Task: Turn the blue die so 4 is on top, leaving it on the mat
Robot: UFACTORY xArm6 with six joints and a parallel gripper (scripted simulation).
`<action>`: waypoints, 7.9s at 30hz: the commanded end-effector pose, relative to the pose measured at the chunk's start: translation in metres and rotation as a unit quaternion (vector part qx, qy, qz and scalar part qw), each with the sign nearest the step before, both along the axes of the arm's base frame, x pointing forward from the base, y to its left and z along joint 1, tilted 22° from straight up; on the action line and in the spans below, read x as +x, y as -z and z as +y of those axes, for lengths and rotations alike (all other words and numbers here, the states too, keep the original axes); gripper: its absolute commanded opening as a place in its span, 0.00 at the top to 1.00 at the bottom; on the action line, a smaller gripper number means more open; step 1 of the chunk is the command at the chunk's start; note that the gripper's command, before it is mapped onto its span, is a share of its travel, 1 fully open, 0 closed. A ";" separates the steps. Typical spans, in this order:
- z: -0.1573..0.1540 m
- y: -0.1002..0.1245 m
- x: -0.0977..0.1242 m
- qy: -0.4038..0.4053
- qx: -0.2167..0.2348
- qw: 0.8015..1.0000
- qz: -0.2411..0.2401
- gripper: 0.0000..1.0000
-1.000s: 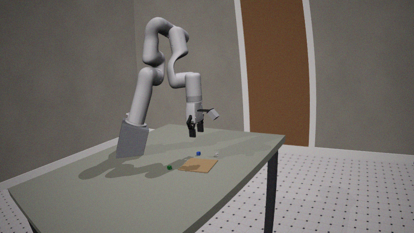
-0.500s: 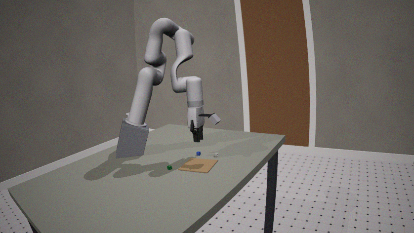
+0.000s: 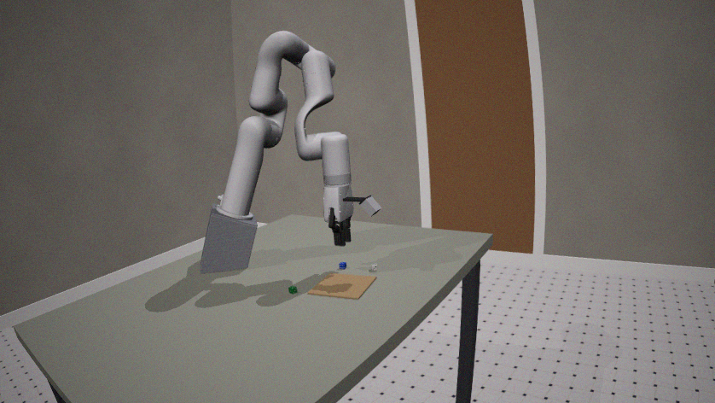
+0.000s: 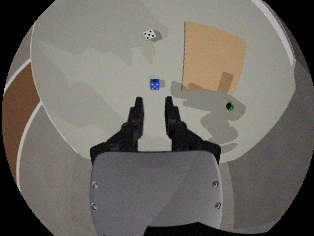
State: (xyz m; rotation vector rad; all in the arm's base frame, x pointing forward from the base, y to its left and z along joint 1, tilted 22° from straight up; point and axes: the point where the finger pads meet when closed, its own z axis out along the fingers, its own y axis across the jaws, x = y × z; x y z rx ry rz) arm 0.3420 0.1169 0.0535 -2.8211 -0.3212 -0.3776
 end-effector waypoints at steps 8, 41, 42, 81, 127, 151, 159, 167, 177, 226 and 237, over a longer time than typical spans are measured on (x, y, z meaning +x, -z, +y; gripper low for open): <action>0.000 -0.001 0.001 0.000 0.000 1.000 -0.001 0.69; 0.009 0.030 0.008 0.000 0.001 1.000 -0.001 0.69; 0.010 0.031 0.009 0.000 0.001 1.000 -0.001 0.69; 0.016 0.049 0.013 0.000 0.001 1.000 -0.001 0.69; 0.016 0.049 0.014 0.000 0.001 1.000 -0.001 0.69; 0.016 0.049 0.014 0.000 0.001 1.000 -0.001 0.69; 0.016 0.049 0.014 0.000 0.001 1.000 -0.001 0.69; 0.017 0.052 0.015 0.000 0.001 1.000 -0.001 0.69; 0.020 0.062 0.017 0.000 0.001 1.000 -0.001 0.69; 0.022 0.067 0.018 0.000 0.001 1.000 -0.001 0.89; 0.022 0.067 0.018 0.000 0.001 1.000 -0.001 0.89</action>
